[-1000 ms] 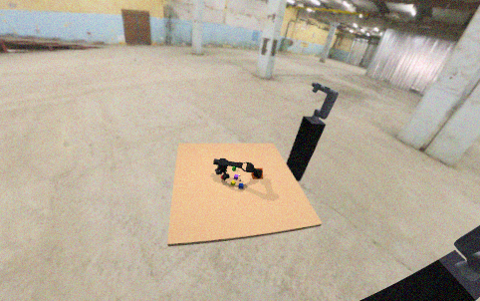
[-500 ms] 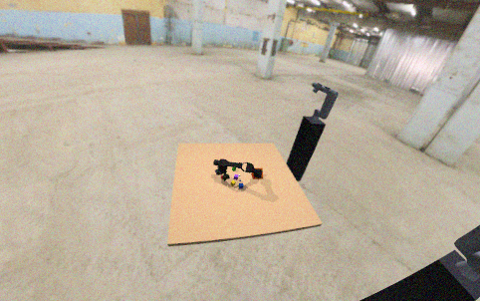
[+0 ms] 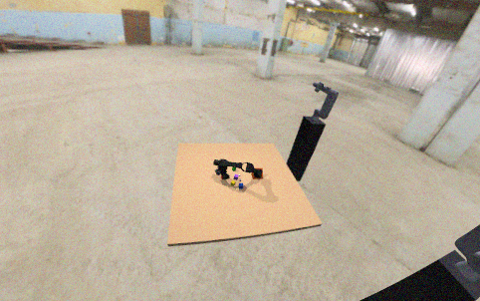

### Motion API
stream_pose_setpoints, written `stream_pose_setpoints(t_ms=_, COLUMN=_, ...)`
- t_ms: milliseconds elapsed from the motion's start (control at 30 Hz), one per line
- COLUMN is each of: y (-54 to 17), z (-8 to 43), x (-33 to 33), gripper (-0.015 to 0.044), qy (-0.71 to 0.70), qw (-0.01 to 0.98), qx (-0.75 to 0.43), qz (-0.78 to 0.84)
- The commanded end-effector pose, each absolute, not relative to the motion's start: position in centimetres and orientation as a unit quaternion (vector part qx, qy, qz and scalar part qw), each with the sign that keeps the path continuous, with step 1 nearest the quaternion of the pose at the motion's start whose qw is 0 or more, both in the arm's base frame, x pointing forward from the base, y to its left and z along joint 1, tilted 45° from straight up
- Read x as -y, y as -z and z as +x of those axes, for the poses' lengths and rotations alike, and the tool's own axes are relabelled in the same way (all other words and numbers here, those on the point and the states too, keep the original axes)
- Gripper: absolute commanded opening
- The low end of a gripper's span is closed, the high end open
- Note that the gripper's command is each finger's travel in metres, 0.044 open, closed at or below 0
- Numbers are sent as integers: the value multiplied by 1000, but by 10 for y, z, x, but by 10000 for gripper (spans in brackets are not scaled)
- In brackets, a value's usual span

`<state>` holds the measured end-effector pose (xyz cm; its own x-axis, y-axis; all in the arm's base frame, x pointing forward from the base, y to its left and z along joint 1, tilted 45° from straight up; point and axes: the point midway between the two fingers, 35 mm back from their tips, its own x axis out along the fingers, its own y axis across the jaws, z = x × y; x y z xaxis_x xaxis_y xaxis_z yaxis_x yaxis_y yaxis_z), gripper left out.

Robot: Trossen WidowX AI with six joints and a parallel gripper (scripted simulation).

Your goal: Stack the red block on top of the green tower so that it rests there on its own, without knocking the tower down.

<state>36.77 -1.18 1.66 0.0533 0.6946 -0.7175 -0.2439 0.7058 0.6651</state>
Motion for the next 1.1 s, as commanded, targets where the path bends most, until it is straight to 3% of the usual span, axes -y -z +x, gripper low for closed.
stream_pose_setpoints(t_ms=0, y=-17, z=367, x=11, gripper=118, qy=-334, qw=700, qx=-601, qz=192)
stream_pose_setpoints(t_ms=67, y=-17, z=367, x=11, gripper=105, qy=-334, qw=700, qx=-601, qz=192)
stream_pose_setpoints(t_ms=200, y=-23, z=367, x=18, gripper=0, qy=-334, qw=700, qx=-601, qz=192)
stream_pose_setpoints(t_ms=1067, y=-100, z=361, x=94, gripper=0, qy=-333, qw=700, qx=-603, qz=191)
